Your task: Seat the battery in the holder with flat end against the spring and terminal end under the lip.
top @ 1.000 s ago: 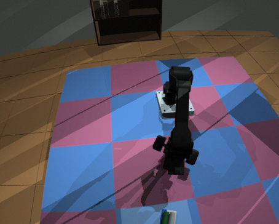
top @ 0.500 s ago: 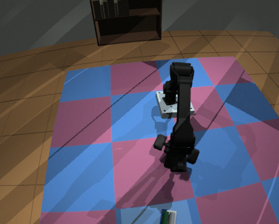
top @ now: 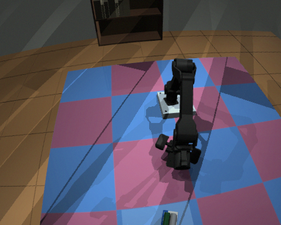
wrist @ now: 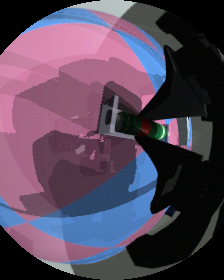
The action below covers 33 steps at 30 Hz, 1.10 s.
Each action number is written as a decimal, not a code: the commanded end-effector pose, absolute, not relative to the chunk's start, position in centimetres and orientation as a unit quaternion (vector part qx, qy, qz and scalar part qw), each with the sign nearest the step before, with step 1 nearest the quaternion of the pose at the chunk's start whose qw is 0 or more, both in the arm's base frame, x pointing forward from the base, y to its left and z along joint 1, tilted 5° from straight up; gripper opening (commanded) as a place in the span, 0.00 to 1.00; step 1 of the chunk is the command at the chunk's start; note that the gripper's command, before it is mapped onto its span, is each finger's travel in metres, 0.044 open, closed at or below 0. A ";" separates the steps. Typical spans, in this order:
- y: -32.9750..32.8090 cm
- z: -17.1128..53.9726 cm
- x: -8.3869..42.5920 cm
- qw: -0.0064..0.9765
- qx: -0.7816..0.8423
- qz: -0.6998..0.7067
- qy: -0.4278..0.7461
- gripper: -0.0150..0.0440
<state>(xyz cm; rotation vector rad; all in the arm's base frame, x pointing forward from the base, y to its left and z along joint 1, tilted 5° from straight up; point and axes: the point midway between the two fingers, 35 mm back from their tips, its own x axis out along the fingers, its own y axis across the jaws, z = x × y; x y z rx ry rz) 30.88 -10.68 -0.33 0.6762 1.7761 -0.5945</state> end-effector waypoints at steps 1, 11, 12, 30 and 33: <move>-11.0 -0.5 31.1 0.557 0.281 -0.259 0.737 0.37; -10.8 -0.5 30.9 0.574 0.277 -0.268 0.722 0.37; -10.8 -0.5 30.9 0.576 0.276 -0.269 0.721 0.37; -10.6 -0.7 30.7 0.595 0.274 -0.279 0.702 0.37; -10.4 -0.7 30.5 0.595 0.274 -0.279 0.702 0.37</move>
